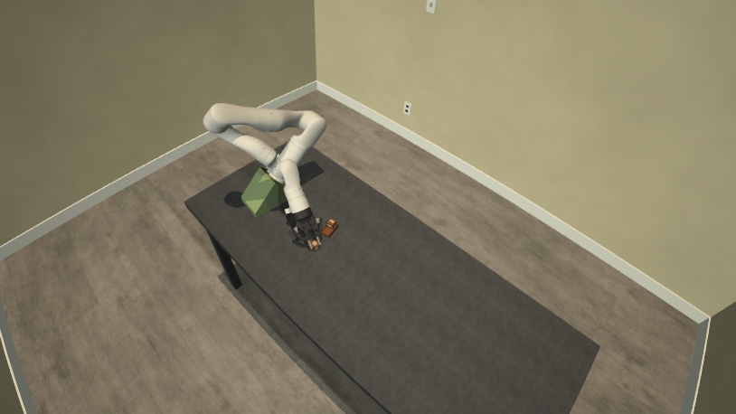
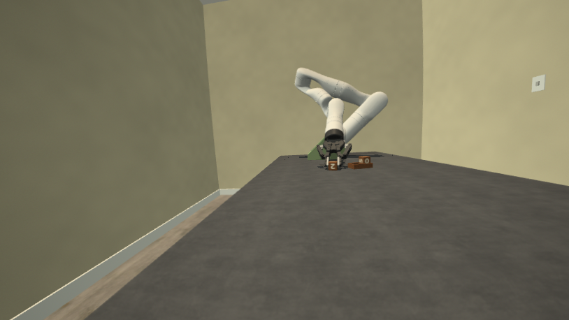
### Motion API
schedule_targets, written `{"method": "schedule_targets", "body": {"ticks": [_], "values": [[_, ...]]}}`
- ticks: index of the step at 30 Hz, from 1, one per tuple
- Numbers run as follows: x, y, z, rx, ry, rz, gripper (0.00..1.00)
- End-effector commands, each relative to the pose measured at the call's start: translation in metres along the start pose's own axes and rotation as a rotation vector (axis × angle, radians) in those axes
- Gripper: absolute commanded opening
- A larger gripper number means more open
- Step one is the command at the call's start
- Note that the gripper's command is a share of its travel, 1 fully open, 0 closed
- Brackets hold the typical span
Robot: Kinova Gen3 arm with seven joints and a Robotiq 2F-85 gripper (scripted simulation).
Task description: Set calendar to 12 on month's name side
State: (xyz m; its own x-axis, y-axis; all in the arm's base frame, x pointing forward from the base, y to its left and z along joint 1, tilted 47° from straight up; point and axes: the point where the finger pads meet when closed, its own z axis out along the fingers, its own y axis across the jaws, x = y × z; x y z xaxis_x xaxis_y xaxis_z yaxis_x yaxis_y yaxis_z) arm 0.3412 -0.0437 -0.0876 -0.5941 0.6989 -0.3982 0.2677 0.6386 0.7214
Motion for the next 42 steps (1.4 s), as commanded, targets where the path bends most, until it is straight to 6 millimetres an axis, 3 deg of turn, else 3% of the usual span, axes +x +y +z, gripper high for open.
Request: {"method": "schedule_targets", "body": {"ticks": [1,21,42], "values": [[-0.003,-0.001,-0.003,0.002,-0.002,-0.003,0.26],[-0.047,-0.001,-0.047,0.002,-0.002,-0.003,0.26],[-0.049,-0.001,-0.049,0.002,0.006,-0.003,0.26]]}}
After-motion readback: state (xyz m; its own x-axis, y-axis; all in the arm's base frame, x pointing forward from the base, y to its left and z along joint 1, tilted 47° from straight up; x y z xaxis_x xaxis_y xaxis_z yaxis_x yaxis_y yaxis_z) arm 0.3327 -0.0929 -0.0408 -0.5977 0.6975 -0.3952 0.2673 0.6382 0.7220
